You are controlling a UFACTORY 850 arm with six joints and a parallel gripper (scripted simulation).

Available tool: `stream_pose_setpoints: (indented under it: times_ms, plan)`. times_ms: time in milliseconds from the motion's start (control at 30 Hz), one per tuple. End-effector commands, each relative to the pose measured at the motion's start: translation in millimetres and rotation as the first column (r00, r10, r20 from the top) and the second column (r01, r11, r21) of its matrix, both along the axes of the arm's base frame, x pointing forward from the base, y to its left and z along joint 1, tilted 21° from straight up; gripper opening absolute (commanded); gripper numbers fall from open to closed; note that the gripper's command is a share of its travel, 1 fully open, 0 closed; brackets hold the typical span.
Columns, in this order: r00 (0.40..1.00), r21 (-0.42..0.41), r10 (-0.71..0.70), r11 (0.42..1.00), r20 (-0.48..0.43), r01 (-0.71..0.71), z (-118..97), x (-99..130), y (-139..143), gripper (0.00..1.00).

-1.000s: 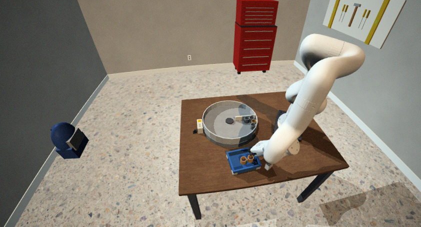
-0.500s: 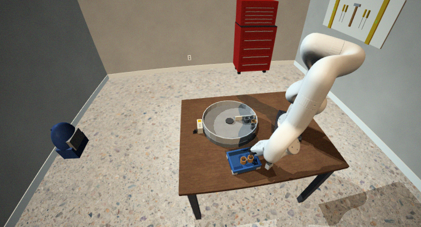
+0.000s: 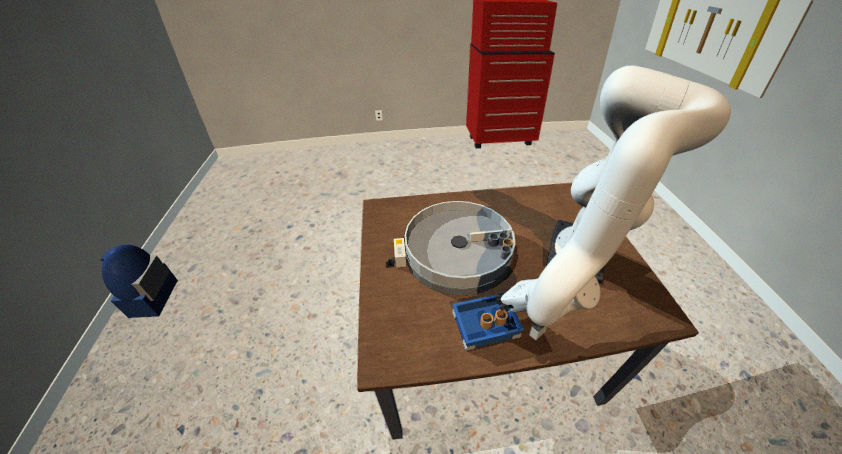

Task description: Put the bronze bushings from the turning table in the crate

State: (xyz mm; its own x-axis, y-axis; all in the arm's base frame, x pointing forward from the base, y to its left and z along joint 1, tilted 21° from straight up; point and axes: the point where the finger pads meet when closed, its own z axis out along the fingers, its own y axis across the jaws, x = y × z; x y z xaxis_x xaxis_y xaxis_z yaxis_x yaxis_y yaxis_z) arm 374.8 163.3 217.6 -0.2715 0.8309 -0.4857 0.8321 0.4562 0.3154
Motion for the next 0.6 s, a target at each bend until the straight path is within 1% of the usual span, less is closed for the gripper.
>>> stream_pose_setpoints:
  times_ms: [0,500,567]
  plan:
    - [1.0,0.001,0.0,1.0,0.001,0.0,0.5,0.4,0.3,0.11]
    - [1.0,0.001,0.0,1.0,0.001,0.0,0.5,0.4,0.3,0.11]
    - [1.0,0.001,-0.002,1.0,0.001,0.002,0.2,0.1,-0.6,0.1]
